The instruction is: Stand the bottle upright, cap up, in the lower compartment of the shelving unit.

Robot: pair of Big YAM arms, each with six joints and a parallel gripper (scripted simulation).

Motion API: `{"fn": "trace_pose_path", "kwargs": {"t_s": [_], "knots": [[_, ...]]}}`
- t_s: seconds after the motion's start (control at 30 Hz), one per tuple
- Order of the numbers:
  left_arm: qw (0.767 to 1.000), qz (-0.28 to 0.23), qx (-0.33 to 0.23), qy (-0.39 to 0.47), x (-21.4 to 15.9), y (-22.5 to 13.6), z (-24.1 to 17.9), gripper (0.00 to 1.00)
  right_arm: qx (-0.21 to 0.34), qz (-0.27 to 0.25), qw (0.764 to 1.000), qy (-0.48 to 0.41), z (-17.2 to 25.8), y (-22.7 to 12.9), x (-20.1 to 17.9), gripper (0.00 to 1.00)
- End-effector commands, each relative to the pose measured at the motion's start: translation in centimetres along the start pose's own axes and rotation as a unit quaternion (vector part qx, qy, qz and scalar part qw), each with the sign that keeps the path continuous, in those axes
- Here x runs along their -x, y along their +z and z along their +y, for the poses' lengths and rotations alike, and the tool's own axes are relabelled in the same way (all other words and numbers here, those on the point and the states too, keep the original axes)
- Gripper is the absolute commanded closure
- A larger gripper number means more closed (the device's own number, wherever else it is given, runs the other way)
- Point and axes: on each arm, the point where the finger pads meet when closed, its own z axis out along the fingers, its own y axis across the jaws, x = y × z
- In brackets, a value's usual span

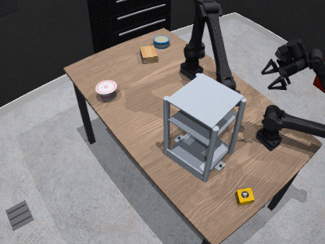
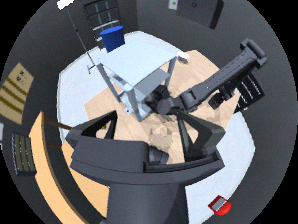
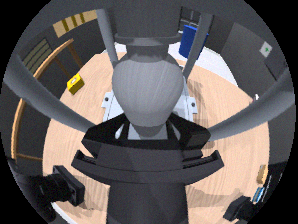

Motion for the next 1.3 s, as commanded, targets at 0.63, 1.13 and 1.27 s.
{"fn": "trace_pose_path", "kwargs": {"t_s": [0.63, 1.13, 1.27], "knots": [[0.999, -0.026, -0.010, -0.017, 2.4, -1.4, -0.1, 0.00, 0.010, -0.012, 1.000, 0.009, 1.3, 1.0, -0.2, 0.49], [0.999, -0.026, -0.010, -0.017, 2.4, -1.4, -0.1, 0.00, 0.009, -0.007, 1.000, 0.006, 0.9, -2.2, -0.7, 0.15], [0.999, -0.026, -0.010, -0.017, 2.4, -1.4, -0.1, 0.00, 0.007, -0.007, 1.000, 0.006, -0.4, -3.0, -0.8, 0.15]]}}
